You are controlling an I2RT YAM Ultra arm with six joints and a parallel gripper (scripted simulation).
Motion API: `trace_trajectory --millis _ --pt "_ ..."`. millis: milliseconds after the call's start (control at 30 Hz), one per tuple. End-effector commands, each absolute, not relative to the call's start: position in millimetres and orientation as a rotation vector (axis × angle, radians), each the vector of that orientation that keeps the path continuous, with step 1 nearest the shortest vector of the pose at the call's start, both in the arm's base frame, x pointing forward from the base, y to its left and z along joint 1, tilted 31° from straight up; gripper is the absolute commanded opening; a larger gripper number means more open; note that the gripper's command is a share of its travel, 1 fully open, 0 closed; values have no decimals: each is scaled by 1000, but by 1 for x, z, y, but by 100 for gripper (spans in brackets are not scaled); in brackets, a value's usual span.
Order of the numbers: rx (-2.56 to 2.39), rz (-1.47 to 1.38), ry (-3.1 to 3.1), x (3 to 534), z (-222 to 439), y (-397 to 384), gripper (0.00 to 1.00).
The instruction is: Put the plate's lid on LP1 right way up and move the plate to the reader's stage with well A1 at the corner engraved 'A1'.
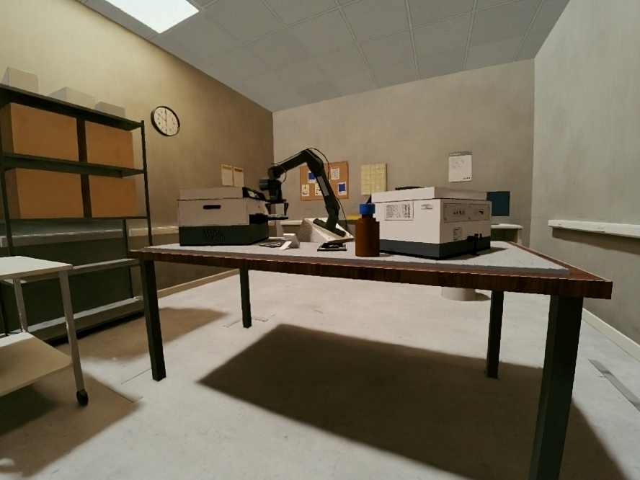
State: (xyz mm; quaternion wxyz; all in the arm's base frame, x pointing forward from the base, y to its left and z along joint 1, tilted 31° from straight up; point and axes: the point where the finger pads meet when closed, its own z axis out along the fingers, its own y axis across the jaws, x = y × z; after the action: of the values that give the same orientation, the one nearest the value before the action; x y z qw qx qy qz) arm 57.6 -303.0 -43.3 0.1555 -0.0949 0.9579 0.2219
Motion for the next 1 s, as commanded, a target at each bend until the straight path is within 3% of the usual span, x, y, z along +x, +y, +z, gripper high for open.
trace_trajectory --millis 0,700,733,967 --pt "-260 590 2743 62 -36 -306 86" --pt "-257 569 2747 61 -36 -310 86" --pt "-263 607 2743 59 -41 -305 100" --pt "-263 607 2743 59 -41 -305 100"
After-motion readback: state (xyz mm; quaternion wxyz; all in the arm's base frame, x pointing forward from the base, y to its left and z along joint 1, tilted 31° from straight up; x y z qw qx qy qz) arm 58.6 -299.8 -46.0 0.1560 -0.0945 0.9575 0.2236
